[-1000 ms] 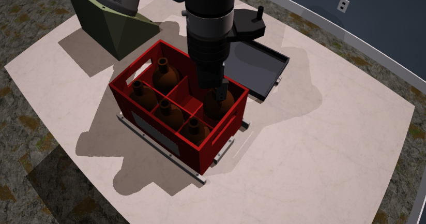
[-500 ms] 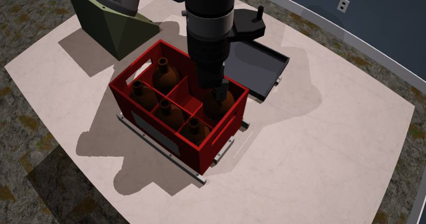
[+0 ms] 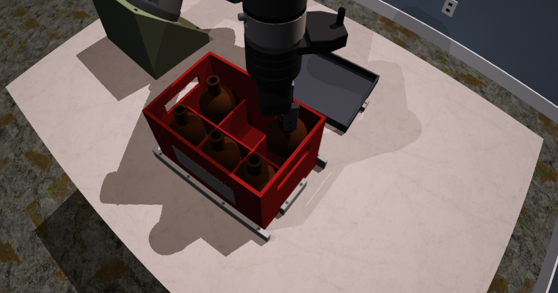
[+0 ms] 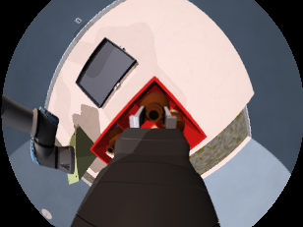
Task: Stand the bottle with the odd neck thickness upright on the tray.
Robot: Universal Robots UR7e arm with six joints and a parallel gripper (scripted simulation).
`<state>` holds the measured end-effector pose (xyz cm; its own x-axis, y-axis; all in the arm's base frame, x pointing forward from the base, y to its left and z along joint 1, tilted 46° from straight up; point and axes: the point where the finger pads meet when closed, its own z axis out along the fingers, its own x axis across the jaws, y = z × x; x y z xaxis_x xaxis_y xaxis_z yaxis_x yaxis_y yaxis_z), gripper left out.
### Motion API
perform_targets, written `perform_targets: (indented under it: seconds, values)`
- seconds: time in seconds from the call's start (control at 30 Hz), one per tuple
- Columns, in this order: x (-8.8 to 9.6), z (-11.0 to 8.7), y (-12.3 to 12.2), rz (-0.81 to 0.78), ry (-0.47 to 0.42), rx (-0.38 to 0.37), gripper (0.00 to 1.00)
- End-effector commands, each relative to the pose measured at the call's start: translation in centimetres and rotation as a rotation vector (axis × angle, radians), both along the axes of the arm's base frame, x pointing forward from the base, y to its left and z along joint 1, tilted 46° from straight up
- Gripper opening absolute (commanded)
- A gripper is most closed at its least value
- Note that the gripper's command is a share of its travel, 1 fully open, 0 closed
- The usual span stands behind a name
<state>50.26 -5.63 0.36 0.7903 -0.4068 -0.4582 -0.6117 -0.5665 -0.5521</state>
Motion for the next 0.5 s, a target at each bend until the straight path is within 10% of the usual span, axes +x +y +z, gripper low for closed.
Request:
perform_targets:
  seconds: [0.0,0.47]
  values:
    - [0.03,0.13,-0.16,-0.001,-0.001,-0.001,0.00]
    - [0.07,0.82,-0.87,-0.001,-0.001,-0.001,0.00]
